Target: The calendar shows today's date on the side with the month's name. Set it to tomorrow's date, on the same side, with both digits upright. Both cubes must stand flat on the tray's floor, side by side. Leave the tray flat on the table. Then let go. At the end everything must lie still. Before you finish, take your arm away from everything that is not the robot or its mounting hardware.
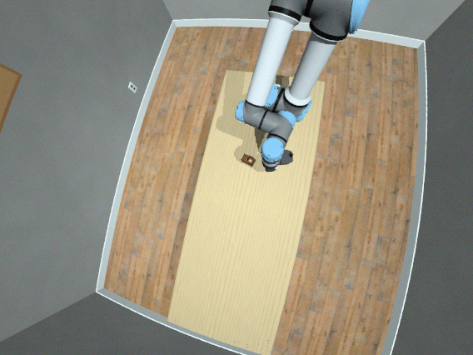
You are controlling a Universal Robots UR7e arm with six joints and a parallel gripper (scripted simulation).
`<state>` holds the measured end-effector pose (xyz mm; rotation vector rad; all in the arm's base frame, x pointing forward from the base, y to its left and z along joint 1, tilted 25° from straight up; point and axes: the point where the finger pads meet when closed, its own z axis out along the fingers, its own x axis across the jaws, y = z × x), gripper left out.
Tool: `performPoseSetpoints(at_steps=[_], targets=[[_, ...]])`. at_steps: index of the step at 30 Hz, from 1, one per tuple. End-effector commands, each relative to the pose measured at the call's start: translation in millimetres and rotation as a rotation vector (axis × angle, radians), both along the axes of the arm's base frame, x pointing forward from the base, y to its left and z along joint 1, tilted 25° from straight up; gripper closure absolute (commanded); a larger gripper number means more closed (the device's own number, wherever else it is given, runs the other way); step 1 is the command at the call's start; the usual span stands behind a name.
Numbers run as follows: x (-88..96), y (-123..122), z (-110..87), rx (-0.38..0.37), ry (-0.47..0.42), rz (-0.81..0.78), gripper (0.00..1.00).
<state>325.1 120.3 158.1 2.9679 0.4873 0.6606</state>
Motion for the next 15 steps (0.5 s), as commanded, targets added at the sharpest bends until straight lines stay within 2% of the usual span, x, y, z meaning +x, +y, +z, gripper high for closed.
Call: performPoseSetpoints(at_steps=[1, 15], targets=[[6.7, 1, -11.4, -0.001, -0.001, 0.000, 0.43], [27.3, 2, -54.5, -0.001, -0.001, 0.000, 0.43]])
